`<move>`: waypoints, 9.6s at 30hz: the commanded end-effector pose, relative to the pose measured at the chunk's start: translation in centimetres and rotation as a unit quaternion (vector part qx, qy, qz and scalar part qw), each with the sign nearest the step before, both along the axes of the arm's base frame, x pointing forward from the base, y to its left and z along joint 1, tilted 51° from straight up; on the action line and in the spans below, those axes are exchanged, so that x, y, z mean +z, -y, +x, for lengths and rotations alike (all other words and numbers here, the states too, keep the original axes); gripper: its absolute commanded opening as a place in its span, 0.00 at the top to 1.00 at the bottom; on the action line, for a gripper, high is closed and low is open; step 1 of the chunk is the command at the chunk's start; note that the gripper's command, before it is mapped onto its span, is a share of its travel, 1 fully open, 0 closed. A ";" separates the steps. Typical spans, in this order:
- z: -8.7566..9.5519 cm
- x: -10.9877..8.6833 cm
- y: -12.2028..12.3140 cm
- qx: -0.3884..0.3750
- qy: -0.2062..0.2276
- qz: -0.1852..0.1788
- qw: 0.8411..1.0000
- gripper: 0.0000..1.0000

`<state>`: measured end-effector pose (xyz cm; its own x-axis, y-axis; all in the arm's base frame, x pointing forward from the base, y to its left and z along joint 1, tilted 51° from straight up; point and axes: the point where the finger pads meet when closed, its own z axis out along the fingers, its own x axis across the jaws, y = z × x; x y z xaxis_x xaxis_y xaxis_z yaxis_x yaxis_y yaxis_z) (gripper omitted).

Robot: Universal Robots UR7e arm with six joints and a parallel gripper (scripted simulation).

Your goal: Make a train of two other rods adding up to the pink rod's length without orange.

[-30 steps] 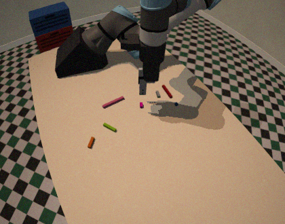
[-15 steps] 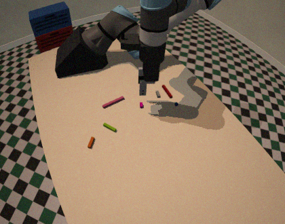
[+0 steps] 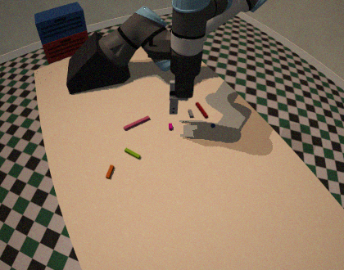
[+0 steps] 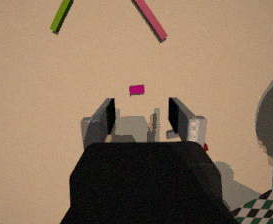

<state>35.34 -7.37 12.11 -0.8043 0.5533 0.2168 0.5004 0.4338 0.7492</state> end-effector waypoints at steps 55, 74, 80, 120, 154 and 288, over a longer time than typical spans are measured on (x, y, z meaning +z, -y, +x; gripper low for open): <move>-0.3 7.7 -9.7 -0.343 -0.389 0.176 0.837 0.46; -0.3 7.7 -9.7 -0.343 -0.389 0.176 0.837 0.46; -0.3 7.7 -9.7 -0.343 -0.389 0.176 0.837 0.46; 0.5 6.1 -11.6 -0.342 -0.391 0.177 0.836 0.46; 1.5 4.4 -13.5 -0.343 -0.390 0.176 0.836 0.46; 2.0 3.4 -14.7 -0.343 -0.390 0.176 0.836 0.76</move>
